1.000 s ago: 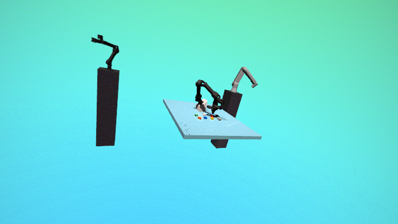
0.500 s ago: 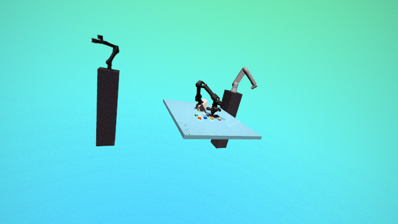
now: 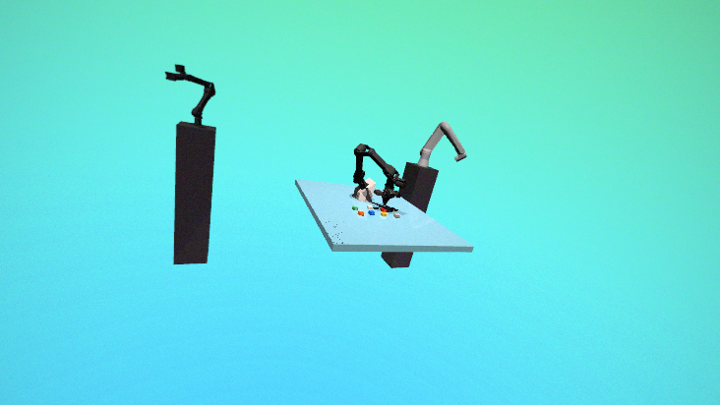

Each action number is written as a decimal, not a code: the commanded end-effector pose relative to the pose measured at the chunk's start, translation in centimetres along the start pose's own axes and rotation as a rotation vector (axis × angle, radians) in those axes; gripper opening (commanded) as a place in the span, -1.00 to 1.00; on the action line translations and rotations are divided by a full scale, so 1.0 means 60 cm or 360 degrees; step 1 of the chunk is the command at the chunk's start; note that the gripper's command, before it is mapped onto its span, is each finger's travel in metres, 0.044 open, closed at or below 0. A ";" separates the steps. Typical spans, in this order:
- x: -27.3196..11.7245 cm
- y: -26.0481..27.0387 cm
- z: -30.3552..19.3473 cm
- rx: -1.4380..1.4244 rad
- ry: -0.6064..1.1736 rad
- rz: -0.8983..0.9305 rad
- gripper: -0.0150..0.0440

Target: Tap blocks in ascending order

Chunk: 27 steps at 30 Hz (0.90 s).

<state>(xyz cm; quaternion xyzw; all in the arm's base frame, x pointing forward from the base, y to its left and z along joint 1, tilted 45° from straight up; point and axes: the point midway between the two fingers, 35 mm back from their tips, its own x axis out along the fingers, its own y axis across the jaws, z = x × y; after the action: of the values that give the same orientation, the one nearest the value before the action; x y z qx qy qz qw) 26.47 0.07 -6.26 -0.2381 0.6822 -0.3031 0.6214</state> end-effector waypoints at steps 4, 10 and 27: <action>-0.127 0.002 0.002 0.0014 -0.0014 0.0020 -0.42; -0.134 0.022 -0.004 0.0013 -0.0014 0.0024 -0.42; -0.036 0.157 -0.053 -0.0001 -0.0004 0.0026 -0.42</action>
<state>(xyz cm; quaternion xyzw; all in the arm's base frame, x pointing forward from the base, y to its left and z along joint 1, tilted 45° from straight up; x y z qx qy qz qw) 25.08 11.66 -8.62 -0.2211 0.6760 -0.2908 0.6399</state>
